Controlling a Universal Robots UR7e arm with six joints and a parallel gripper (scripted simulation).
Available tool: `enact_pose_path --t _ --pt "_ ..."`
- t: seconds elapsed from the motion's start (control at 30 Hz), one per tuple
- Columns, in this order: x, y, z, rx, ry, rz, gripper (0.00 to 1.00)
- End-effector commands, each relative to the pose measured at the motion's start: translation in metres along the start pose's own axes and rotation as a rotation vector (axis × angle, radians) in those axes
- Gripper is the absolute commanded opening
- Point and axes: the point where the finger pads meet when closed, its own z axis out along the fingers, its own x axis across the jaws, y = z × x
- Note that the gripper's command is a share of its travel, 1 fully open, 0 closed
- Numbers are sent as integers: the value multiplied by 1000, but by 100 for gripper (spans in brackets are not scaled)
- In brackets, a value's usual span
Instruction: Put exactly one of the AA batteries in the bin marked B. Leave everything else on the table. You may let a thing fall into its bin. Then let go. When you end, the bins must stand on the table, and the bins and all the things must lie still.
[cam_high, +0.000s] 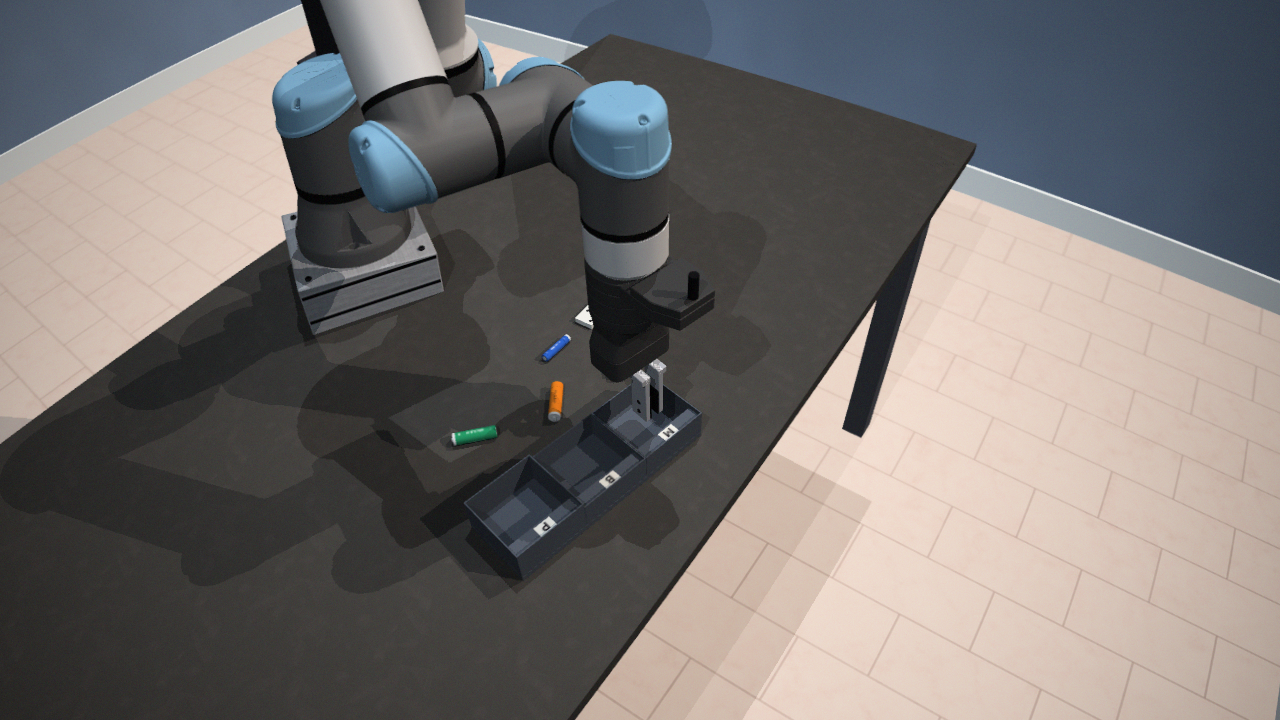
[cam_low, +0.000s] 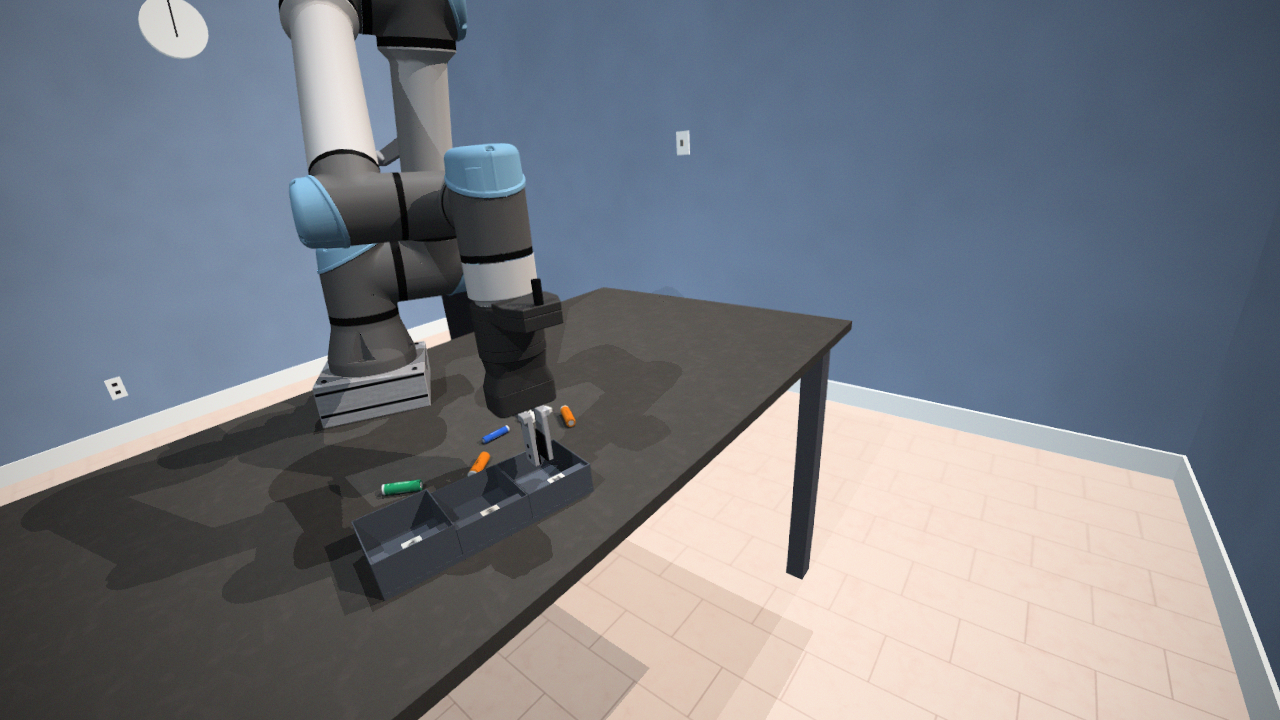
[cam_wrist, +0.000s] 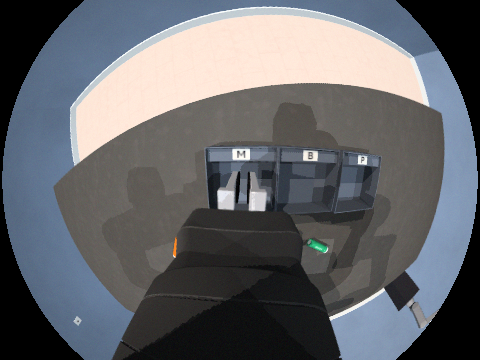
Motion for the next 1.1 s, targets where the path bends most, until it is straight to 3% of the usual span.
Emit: enact_pose_path --t 0.0,0.23,0.3,0.37,0.8,1.07 --pt "0 -1 -19 3 0 0 31" --pt "0 -1 -26 3 0 0 31" --pt "0 -1 -43 3 0 0 31" --pt "0 -1 -43 3 0 0 31" --pt "0 -1 -151 3 0 0 31" --pt "0 -1 -153 3 0 0 31"
